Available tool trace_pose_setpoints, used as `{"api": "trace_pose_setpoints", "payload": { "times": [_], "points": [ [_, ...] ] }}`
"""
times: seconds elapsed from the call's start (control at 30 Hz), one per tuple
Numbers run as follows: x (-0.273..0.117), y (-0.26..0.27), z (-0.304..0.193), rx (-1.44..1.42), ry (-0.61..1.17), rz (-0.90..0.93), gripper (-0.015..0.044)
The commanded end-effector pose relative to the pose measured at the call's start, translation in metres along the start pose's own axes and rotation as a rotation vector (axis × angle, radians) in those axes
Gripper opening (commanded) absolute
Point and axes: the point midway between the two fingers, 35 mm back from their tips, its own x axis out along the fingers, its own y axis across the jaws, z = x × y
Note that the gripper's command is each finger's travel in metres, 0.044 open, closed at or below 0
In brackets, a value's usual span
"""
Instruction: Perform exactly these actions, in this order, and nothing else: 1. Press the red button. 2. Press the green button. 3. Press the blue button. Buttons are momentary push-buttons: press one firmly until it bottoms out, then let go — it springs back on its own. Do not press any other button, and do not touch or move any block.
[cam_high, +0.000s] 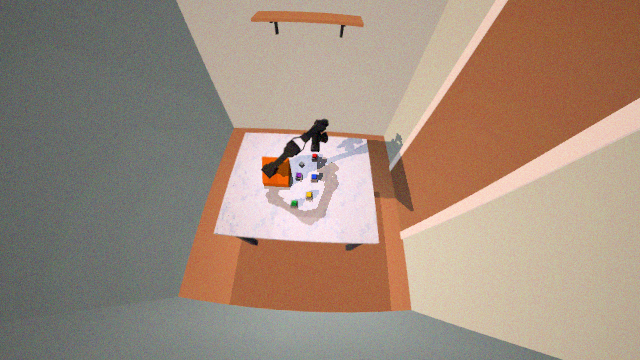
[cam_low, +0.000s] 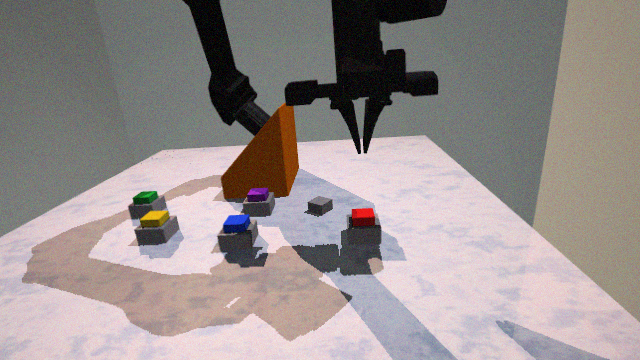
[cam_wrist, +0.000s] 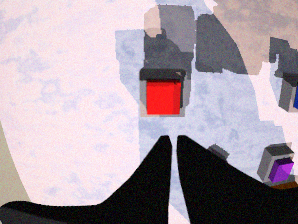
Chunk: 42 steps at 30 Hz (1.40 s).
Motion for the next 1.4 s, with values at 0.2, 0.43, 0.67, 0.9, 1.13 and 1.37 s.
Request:
{"api": "trace_pose_setpoints", "payload": {
  "times": [0.2, 0.43, 0.67, 0.9, 1.13, 1.37],
  "points": [
    [-0.02, -0.124, 0.029, -0.013, 0.024, 0.04, 0.002],
    [-0.024, -0.239, 0.018, -0.016, 0.014, 0.054, 0.002],
    [-0.018, -0.335, -0.031, -0.012, 0.009, 0.033, 0.002],
    [-0.009, -0.4, -0.105, -0.006, 0.023, -0.02, 0.002],
    [-0.005, -0.409, -0.122, -0.004, 0.029, -0.034, 0.002],
    [0.054, -0.411, -0.124, -0.004, 0.029, -0.038, 0.002]
  ]
}}
